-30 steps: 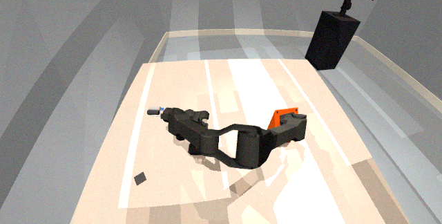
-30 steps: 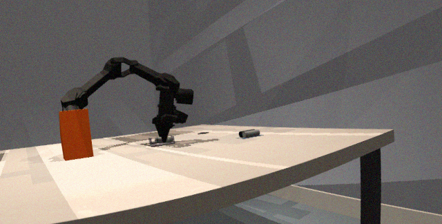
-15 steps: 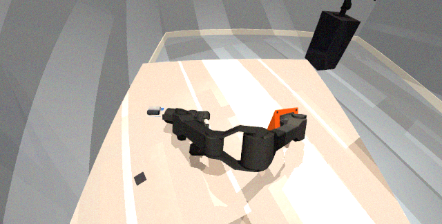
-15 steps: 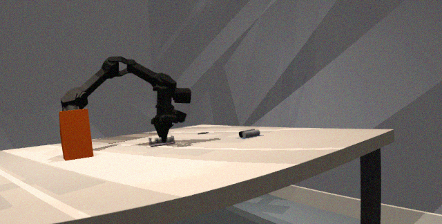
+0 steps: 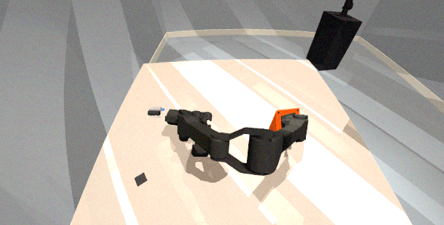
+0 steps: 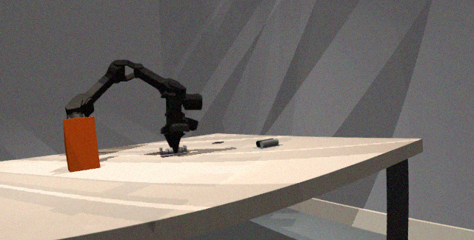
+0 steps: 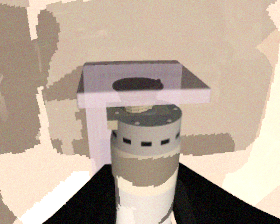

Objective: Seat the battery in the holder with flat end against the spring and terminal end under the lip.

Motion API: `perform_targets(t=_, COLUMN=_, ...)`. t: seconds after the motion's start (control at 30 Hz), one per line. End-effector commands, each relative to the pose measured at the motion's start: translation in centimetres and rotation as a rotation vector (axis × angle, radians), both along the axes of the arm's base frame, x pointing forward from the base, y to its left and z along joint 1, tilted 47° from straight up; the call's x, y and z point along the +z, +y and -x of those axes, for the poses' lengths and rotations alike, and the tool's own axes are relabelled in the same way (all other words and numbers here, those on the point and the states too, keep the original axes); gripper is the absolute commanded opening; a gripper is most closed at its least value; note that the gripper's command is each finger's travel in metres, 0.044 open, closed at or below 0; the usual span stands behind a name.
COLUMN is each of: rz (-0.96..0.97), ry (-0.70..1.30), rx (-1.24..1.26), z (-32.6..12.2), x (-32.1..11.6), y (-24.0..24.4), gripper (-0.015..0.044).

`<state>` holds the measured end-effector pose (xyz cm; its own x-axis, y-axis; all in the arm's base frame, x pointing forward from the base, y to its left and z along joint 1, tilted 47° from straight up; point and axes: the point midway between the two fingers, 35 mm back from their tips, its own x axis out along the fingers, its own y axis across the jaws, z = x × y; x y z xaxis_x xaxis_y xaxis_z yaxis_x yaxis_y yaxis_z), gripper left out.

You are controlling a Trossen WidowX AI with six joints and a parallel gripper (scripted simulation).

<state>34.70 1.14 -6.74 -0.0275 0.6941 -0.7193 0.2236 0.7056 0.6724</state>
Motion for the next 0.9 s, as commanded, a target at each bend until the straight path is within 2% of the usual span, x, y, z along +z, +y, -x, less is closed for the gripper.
perform_targets(t=0.0, rz=-0.002, ry=-0.007, rx=-0.006, z=0.1, x=0.1, y=0.2, gripper=0.0075)
perform_targets(t=0.87, rz=0.008, ry=-0.02, rx=-0.022, z=1.4, x=0.4, y=0.5, gripper=0.0075)
